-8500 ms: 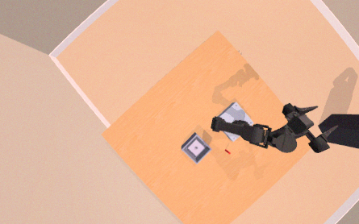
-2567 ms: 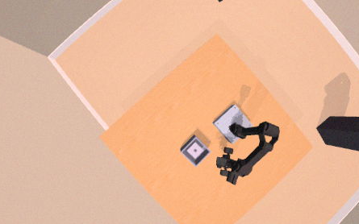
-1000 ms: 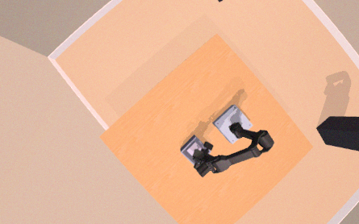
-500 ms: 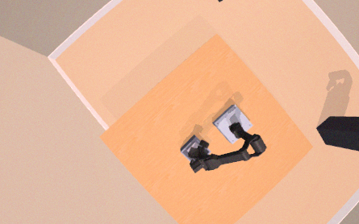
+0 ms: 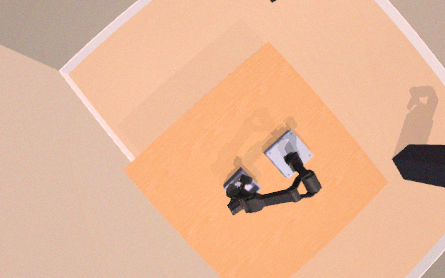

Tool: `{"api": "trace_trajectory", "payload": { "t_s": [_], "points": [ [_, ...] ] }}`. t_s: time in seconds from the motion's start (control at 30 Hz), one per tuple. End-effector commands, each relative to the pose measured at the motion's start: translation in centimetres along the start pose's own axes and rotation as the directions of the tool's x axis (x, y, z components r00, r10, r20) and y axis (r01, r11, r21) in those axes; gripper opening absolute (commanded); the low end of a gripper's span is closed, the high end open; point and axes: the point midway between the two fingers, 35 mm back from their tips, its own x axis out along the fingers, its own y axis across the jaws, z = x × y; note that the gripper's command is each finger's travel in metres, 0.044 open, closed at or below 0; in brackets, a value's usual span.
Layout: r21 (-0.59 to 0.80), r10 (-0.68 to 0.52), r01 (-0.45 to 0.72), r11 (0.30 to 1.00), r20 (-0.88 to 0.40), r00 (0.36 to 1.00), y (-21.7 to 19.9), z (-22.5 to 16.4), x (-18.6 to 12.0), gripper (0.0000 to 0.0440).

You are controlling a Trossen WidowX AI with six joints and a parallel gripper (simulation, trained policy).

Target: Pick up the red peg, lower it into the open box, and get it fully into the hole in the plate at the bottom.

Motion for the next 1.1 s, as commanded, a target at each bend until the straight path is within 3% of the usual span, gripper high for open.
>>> {"api": "trace_trajectory", "payload": {
  "t_s": [0.0, 0.53, 1.07],
  "points": [
    [-0.006, 0.012, -0.012, 1.0, 0.023, 1.0, 0.9, 1.5, 0.3, 0.044],
    [0.024, 0.083, -0.087, 0.996, 0.133, 0.988, 2.9, 6.6, -0.8, 0.044],
    [0.025, 0.086, -0.09, 0.996, 0.137, 0.987, 3.0, 6.8, -0.8, 0.044]
  ]
}}
